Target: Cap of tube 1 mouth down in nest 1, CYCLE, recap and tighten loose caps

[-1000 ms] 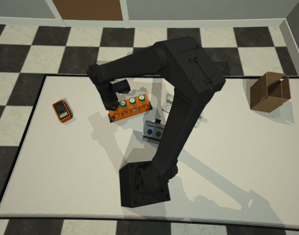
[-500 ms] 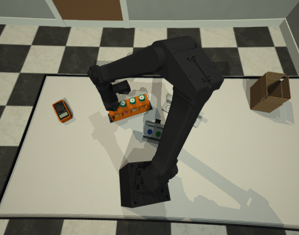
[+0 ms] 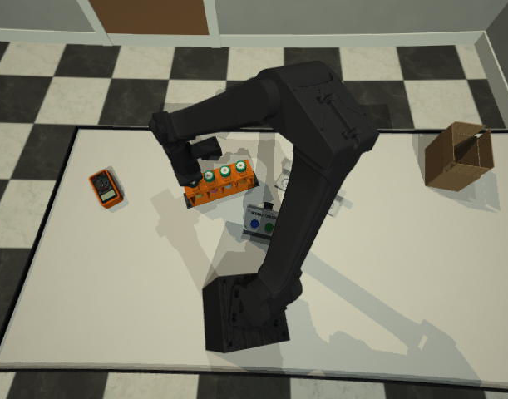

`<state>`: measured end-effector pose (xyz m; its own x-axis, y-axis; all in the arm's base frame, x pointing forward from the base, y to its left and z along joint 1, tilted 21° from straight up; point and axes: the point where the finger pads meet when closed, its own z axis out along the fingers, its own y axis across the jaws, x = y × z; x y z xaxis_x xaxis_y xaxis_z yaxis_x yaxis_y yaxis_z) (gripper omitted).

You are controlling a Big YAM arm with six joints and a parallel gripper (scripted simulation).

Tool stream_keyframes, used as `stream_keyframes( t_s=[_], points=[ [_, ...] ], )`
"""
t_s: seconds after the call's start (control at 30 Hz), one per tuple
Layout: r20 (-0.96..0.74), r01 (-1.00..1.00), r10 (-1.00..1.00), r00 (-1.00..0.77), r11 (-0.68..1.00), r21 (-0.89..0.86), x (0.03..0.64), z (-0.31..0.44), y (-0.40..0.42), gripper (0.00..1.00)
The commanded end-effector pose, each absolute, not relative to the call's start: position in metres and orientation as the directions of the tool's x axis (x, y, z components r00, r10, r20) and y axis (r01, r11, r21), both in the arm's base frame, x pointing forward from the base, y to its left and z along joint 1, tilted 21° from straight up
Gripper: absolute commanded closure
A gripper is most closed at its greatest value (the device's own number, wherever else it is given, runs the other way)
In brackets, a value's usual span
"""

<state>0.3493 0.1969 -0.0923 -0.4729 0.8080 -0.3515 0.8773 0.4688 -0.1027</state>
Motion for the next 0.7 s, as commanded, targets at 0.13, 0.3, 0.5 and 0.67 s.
stream_keyframes(
  t_s=[0.13, 0.3, 0.5, 0.67],
  points=[
    [-0.349, 0.878, 0.813, -0.466, 0.473, -0.073, 0.3598, -0.0869, 0.2052, 1.00],
    [-0.341, 0.825, 0.759, -0.555, 0.555, -0.107, 0.3595, -0.0886, 0.2013, 1.00],
    [-0.303, 0.662, 0.599, -0.742, 0.726, -0.186, 0.3599, -0.0877, 0.2020, 1.00],
    [-0.261, 0.502, 0.442, -0.858, 0.831, -0.240, 0.3603, -0.0870, 0.2027, 1.00]
  ],
)
